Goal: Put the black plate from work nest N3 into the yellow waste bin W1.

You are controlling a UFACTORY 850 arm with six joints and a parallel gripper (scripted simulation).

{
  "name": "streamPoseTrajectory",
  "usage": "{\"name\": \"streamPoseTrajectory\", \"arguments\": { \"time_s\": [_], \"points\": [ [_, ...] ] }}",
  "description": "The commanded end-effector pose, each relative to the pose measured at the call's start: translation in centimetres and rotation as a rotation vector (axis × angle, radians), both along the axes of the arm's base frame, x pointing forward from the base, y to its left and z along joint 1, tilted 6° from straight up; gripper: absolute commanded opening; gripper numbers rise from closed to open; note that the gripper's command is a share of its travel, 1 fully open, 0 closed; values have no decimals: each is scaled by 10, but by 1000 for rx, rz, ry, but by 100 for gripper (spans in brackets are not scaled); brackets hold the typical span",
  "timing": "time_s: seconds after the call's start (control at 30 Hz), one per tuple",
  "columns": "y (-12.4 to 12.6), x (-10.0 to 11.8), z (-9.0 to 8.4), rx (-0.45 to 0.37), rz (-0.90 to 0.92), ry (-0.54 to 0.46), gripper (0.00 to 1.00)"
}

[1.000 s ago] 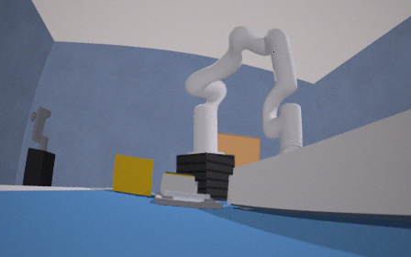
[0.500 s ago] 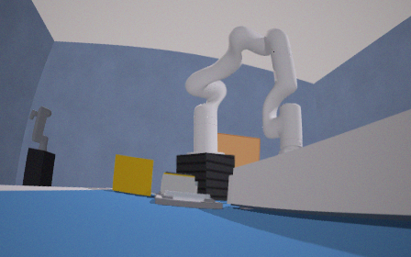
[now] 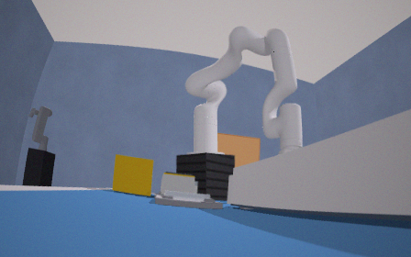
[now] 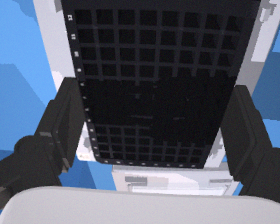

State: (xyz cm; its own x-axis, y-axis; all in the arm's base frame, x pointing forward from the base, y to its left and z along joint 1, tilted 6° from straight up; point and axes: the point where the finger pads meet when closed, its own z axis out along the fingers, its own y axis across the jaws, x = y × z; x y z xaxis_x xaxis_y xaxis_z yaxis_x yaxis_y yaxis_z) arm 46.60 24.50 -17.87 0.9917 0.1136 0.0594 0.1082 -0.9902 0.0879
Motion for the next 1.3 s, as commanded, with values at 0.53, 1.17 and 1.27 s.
{"name": "streamPoseTrajectory", "arguments": {
  "time_s": [0.53,1.17,1.27],
  "points": [
    [1,0,11,1,0,-1,0],
    [2,-1,21,1,0,-1,0],
    [2,-1,21,1,0,-1,0]
  ]
}}
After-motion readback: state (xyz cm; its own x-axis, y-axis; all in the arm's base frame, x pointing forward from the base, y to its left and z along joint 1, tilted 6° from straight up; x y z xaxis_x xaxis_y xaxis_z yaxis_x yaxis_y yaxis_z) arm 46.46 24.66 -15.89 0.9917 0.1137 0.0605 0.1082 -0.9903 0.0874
